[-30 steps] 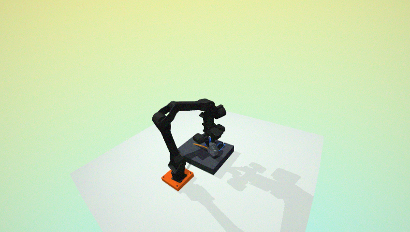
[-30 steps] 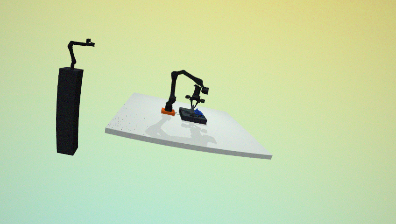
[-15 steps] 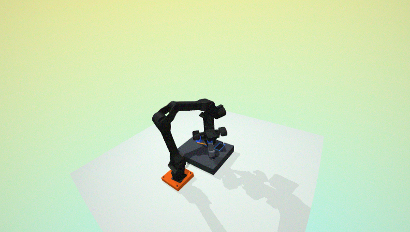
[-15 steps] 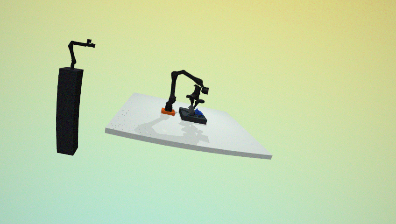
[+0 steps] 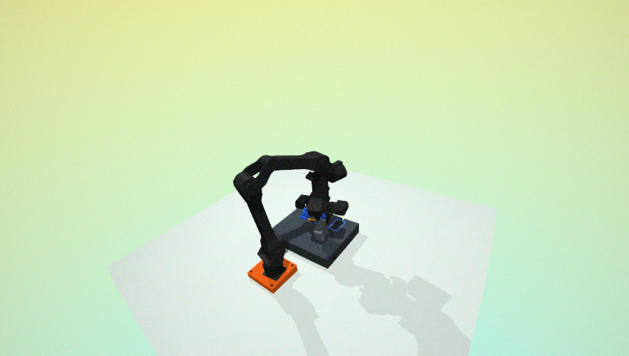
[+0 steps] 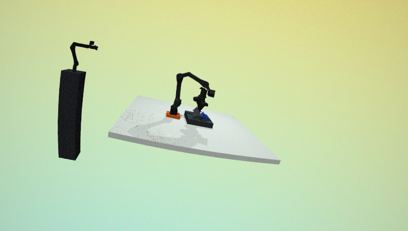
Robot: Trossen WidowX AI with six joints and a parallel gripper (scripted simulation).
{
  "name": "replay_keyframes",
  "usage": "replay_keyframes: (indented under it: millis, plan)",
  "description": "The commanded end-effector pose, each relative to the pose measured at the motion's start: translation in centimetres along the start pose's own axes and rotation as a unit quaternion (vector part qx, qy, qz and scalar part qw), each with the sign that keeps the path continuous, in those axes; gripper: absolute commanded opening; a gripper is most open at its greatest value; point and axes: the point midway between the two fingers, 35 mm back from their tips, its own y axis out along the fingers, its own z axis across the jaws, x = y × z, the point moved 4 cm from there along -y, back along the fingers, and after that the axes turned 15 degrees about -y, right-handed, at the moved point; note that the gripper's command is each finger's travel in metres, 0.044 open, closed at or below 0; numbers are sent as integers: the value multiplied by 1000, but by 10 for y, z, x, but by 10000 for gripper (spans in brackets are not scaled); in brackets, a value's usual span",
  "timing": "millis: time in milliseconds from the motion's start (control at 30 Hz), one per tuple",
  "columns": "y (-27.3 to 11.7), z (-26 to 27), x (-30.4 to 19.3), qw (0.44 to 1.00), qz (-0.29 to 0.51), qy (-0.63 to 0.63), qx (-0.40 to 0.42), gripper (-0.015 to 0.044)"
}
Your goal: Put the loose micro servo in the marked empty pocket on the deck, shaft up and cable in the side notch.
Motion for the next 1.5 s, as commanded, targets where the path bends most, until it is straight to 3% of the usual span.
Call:
replay_keyframes:
  millis: [0, 400, 1467]
  plan:
    - [-1, 0, 0, 997, 4, 77, 0, 0]
    - [-1, 2, -4, 993, 4, 120, 0, 0]
    - [-3, 52, -96, 993, 8, 120, 2, 0]
